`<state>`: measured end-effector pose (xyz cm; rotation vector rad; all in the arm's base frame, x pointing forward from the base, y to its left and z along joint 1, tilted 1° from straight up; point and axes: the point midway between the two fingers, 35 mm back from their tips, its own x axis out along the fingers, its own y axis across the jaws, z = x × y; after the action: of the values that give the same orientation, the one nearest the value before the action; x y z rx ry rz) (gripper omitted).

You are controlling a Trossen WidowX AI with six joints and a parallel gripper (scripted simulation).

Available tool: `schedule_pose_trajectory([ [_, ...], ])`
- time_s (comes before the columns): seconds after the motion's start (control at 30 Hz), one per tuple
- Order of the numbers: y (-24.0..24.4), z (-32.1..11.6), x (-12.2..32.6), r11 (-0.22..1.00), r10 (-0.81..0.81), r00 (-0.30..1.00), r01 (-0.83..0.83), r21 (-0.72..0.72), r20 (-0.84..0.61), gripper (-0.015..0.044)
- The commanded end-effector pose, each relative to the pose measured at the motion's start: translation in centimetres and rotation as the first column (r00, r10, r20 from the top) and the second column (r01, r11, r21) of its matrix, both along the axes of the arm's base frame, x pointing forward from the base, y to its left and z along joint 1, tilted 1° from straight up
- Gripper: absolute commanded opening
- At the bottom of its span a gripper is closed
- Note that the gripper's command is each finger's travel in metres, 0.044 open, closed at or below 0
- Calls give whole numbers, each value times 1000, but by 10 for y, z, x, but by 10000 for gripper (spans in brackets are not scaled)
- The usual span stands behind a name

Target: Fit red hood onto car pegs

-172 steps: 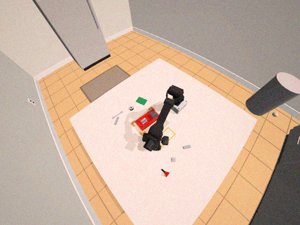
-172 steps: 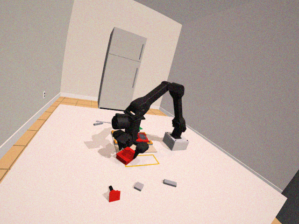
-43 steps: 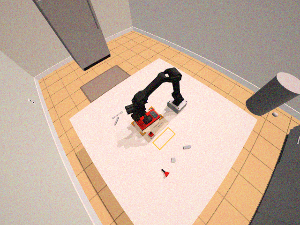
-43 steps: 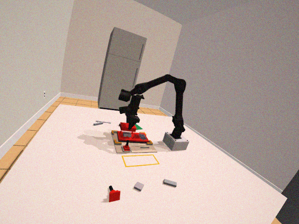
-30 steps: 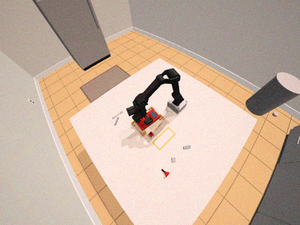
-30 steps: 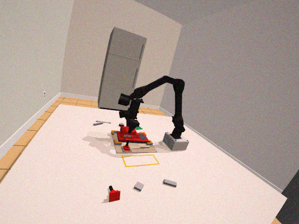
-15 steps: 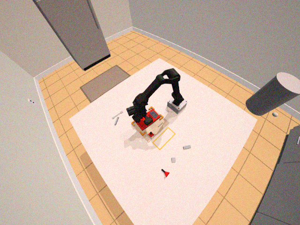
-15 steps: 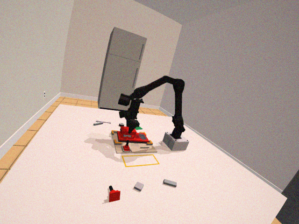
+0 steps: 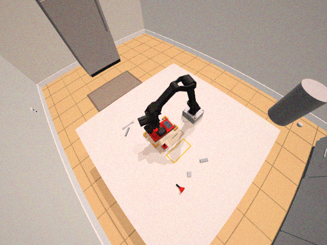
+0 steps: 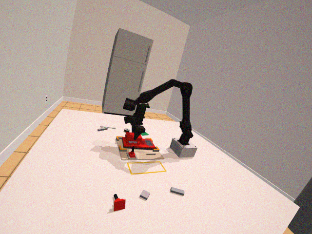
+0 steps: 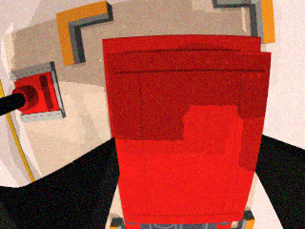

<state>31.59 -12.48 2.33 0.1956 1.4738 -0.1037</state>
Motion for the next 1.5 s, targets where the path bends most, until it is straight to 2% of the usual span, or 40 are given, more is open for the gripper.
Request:
schedule_pose_trajectory([
  [0.0,1,-2,0,1000,-2,1000,2,4,-1,0],
  [1.37,0,-17,1,1000,-1,1000,1,0,0,0],
  [1.47,0,-17,1,1000,-1,1000,1,1,-1,79],
])
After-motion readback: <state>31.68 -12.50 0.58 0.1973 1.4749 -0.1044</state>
